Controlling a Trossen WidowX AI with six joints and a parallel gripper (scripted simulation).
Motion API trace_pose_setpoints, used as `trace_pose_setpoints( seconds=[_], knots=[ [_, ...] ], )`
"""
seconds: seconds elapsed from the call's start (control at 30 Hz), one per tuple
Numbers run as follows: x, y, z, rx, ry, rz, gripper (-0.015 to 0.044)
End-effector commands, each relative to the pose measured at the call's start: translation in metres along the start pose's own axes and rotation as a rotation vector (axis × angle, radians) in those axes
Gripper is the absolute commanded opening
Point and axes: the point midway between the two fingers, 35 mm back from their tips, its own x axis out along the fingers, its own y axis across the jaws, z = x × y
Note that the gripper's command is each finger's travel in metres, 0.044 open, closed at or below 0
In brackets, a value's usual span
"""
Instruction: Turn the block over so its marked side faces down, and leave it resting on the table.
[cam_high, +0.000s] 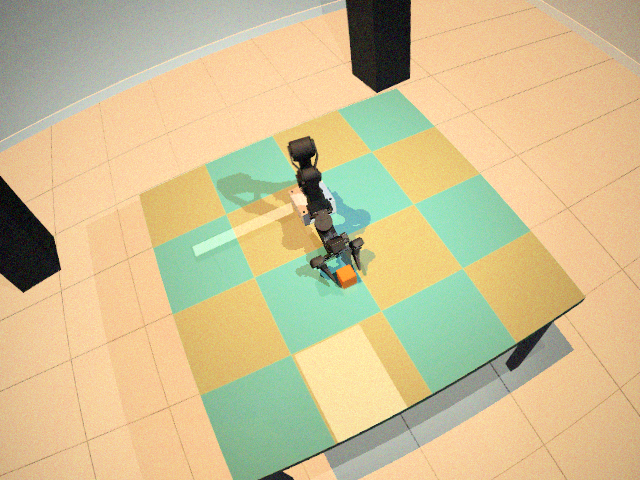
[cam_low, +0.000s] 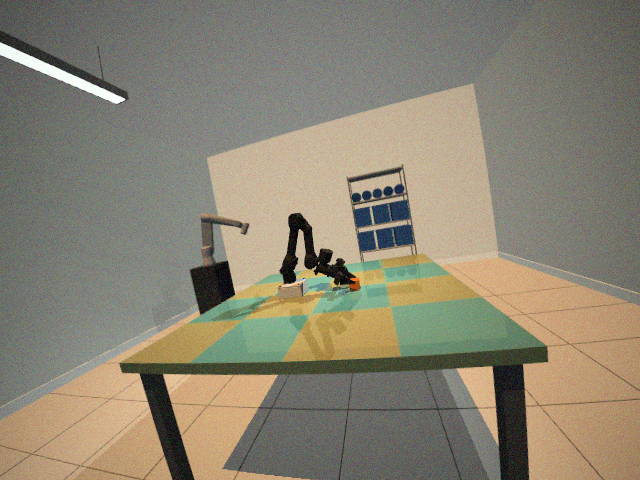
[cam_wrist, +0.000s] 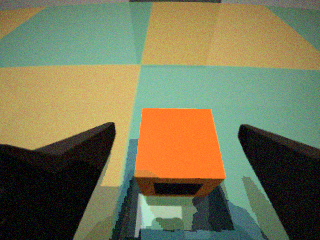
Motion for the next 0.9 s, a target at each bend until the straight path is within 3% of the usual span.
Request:
trace_pose_setpoints(
  seconds=[0.0,0.1,0.27,0.43,0.5,0.7,0.87],
  knots=[
    [0.000,0.000,0.000,0.003,-0.001,0.004,0.0440],
    [0.002,0.000,0.001,0.004,0.022,0.004,0.0440],
    [0.005,-0.002,0.014,0.010,0.191,0.003,0.0440],
    [-0.017,-0.001,0.034,0.008,0.368,0.004,0.0440],
    [-0.027,-0.002,0.054,0.000,0.374,-0.004,0.0440],
    [-0.049,0.000,0.049,0.000,0.493,0.004,0.0440],
    [-0.049,0.000,0.049,0.000,0.493,0.004,0.0440]
  ],
)
